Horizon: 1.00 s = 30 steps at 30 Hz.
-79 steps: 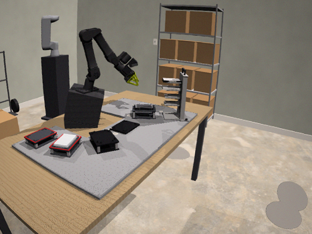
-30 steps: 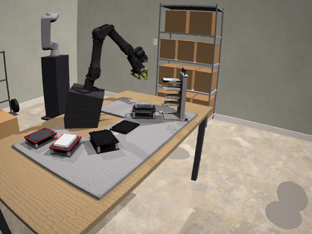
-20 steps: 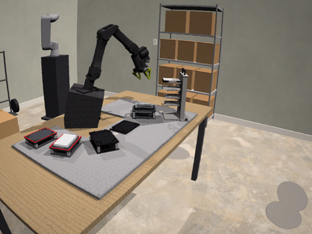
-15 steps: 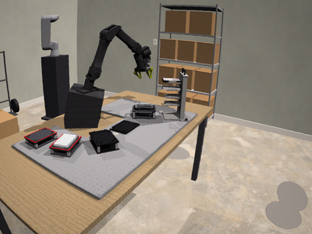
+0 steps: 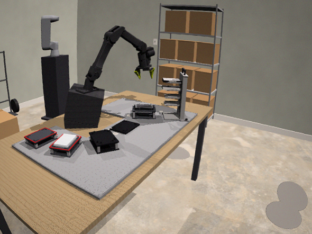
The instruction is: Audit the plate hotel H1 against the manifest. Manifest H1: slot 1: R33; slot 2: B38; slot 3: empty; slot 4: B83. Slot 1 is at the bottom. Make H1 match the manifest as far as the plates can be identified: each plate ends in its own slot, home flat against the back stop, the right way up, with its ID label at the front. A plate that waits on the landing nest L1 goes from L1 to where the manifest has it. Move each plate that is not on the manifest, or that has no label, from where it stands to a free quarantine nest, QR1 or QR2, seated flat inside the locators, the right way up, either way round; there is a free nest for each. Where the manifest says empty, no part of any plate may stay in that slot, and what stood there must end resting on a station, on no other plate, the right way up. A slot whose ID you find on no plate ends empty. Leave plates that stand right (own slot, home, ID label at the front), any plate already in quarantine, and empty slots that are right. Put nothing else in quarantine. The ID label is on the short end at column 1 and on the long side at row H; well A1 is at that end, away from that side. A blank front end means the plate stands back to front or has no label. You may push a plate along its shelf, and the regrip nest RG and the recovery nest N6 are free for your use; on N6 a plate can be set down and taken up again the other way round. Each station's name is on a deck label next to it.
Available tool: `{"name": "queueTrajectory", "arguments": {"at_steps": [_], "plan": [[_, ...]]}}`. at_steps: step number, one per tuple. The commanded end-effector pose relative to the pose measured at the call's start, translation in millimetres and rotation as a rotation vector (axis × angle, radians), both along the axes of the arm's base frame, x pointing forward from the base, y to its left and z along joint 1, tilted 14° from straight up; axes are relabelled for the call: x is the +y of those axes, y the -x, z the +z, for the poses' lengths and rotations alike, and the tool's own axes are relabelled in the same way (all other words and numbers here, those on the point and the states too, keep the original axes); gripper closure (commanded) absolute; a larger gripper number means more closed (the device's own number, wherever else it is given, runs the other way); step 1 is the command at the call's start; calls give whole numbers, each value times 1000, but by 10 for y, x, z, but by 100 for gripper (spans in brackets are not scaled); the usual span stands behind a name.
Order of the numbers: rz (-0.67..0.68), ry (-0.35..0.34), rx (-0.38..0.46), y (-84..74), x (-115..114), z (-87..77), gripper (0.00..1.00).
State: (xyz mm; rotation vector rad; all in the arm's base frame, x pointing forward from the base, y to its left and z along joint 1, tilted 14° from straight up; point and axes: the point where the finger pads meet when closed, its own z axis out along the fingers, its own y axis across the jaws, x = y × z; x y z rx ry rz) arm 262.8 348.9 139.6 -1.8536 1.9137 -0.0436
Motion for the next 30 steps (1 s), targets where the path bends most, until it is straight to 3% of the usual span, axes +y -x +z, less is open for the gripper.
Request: {"name": "queueTrajectory", "arguments": {"at_steps": [1, 5, 18, 22, 23, 24, 25, 30], "plan": [[90, 79, 28, 30, -59, -1, 0], [126, 109, 33, 31, -59, -2, 0], [364, 306, 57, 83, -28, -3, 0], [366, 303, 61, 91, -22, -4, 0], [363, 276, 36, 98, -29, 143, 0], [367, 316, 76, 142, -100, -77, 0], [364, 316, 77, 103, -74, -162, 0], [348, 311, 78, 1, -75, -347, 0]]}}
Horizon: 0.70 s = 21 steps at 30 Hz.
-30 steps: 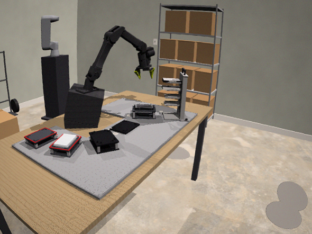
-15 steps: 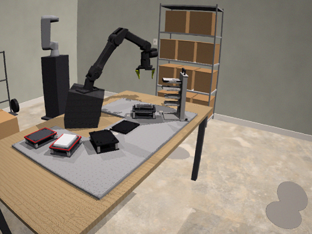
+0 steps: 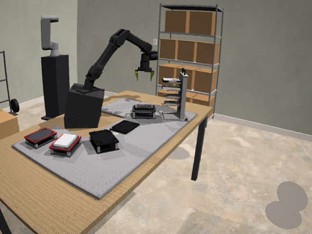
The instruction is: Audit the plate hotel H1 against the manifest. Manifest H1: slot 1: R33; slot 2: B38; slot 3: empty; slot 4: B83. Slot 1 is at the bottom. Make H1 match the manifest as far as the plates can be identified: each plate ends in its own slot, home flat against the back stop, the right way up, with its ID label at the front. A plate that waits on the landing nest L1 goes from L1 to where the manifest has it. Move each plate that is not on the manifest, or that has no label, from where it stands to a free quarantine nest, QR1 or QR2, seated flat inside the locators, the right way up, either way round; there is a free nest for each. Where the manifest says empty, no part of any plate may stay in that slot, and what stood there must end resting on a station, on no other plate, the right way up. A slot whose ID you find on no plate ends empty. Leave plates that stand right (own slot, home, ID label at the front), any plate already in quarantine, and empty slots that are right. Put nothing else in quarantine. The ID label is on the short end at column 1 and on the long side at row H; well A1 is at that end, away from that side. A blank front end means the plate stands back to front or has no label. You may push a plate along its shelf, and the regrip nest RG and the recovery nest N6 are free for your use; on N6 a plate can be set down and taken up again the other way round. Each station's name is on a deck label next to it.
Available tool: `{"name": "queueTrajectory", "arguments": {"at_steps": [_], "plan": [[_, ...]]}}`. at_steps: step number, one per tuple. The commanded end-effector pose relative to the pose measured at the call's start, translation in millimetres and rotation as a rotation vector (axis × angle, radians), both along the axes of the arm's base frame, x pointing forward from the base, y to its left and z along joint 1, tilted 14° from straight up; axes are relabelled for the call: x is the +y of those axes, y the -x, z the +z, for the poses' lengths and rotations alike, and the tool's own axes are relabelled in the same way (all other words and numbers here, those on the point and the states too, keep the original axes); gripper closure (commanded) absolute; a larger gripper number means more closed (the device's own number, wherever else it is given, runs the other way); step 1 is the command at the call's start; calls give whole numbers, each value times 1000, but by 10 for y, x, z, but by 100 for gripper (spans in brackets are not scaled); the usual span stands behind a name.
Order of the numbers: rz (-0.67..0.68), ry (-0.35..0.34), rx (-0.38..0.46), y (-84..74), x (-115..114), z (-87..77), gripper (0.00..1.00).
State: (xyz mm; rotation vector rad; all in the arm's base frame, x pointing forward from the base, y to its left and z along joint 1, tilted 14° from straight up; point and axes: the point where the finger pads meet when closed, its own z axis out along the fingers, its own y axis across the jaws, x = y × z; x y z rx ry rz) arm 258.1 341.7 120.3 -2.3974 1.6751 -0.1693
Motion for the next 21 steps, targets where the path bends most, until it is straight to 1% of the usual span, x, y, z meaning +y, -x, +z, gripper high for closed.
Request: {"name": "queueTrajectory", "arguments": {"at_steps": [1, 7, 9, 10, 11, 13, 21], "plan": [[1, 6, 8, -54, -1, -186, 0], [4, 5, 10, -80, 27, -381, 0], [4, 5, 10, -80, 27, -381, 0], [7, -13, -2, -74, 49, -328, 0], [5, 4, 10, -87, 38, -446, 0], [1, 5, 10, -118, 31, -510, 0], [4, 5, 10, -160, 64, -769, 0]]}}
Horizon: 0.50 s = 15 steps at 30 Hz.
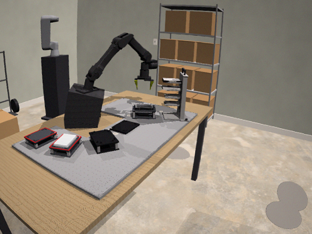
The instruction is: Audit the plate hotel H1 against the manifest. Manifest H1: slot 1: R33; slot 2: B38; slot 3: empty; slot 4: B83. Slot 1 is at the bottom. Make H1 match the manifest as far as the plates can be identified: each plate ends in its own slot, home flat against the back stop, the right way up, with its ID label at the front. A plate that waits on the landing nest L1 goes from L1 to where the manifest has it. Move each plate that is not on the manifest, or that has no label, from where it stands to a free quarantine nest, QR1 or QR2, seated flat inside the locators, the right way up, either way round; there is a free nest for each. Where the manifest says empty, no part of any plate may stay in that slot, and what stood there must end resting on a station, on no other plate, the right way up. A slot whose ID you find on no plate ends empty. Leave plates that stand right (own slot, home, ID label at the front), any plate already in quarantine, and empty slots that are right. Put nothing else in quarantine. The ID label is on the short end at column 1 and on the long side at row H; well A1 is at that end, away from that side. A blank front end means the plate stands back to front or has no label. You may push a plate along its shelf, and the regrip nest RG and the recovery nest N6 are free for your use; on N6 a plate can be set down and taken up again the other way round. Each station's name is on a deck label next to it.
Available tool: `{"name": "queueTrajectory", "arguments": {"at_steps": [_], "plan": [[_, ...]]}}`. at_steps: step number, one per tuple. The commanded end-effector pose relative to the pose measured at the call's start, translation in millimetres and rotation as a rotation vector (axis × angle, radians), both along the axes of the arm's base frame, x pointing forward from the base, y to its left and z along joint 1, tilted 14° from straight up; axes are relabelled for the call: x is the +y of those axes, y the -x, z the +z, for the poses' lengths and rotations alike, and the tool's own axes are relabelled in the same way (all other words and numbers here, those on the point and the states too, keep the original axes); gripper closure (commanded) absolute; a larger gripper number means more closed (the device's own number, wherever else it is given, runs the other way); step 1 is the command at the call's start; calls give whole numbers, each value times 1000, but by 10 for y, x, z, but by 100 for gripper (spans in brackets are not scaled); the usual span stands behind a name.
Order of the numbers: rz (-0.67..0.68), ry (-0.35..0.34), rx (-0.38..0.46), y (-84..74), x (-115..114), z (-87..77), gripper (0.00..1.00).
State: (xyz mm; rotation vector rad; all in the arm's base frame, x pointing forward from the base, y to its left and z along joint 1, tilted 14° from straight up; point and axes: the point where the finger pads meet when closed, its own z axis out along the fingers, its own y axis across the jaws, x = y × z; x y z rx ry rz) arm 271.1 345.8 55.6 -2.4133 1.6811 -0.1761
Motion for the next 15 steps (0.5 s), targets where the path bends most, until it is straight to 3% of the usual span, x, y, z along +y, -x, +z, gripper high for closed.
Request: {"name": "queueTrajectory", "arguments": {"at_steps": [1, 5, 6, 9, 12, 15], "plan": [[1, -12, 4, -43, 22, -154, 0], [-1, -12, 4, -60, 22, -208, 0], [5, -77, -42, -117, 173, 79, 0], [6, -75, -41, -114, 174, 66, 0], [3, -31, -16, -61, 82, -73, 0], [3, -31, -16, -61, 82, -73, 0]]}}
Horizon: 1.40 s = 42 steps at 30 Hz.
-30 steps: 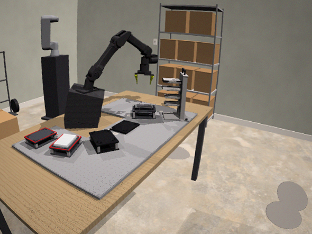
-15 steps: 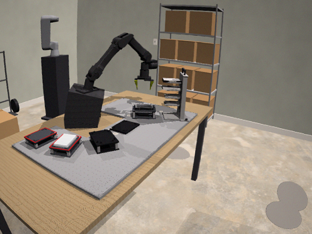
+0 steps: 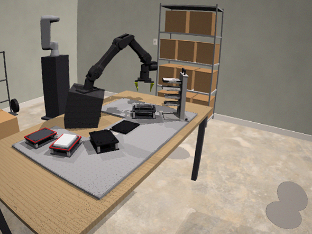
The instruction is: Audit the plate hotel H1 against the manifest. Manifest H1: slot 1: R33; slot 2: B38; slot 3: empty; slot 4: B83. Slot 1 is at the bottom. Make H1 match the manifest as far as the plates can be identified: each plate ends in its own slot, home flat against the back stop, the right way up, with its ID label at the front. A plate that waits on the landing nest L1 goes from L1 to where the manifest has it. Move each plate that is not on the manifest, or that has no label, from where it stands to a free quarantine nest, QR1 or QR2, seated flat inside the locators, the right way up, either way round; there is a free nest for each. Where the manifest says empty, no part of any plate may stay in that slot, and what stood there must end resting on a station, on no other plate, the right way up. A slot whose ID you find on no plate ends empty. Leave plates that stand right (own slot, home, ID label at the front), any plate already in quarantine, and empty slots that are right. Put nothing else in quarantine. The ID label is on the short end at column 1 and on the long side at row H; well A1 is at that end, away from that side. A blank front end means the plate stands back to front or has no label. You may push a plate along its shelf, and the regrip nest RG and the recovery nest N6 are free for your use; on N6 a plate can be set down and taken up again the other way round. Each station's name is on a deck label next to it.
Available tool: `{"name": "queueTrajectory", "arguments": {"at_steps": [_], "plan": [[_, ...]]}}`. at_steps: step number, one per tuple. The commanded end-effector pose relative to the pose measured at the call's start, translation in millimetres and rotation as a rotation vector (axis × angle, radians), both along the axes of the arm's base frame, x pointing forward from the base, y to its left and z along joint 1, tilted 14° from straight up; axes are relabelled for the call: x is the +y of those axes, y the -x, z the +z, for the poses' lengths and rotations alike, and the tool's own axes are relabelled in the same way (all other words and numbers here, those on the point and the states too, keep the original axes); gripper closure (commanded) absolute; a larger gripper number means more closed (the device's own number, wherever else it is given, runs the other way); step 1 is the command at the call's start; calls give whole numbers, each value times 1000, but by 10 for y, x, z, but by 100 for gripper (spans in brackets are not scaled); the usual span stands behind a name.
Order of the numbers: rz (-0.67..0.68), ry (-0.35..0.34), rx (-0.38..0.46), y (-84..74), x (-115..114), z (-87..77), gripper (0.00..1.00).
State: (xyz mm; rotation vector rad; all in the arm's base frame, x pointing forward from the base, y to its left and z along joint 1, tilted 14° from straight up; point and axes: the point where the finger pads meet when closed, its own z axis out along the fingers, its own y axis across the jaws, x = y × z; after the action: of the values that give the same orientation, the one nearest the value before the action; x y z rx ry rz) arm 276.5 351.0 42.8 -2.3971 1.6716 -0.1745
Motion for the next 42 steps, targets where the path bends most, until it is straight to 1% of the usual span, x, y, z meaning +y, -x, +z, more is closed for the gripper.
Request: {"name": "queueTrajectory", "arguments": {"at_steps": [1, 16, 17, 19, 28, 39, 41, 42], "plan": [[3, -15, -6, -7, 30, 55, 0], [3, -15, -6, -7, 30, 55, 0], [5, -17, 0, -23, 57, -23, 0], [3, 4, 14, 4, -10, -128, 0], [-1, 1, 13, -41, -4, -232, 0], [2, 3, 14, -65, 16, -416, 0], [2, 3, 14, -65, 16, -416, 0], [3, -13, 3, -98, 74, -378, 0]]}}
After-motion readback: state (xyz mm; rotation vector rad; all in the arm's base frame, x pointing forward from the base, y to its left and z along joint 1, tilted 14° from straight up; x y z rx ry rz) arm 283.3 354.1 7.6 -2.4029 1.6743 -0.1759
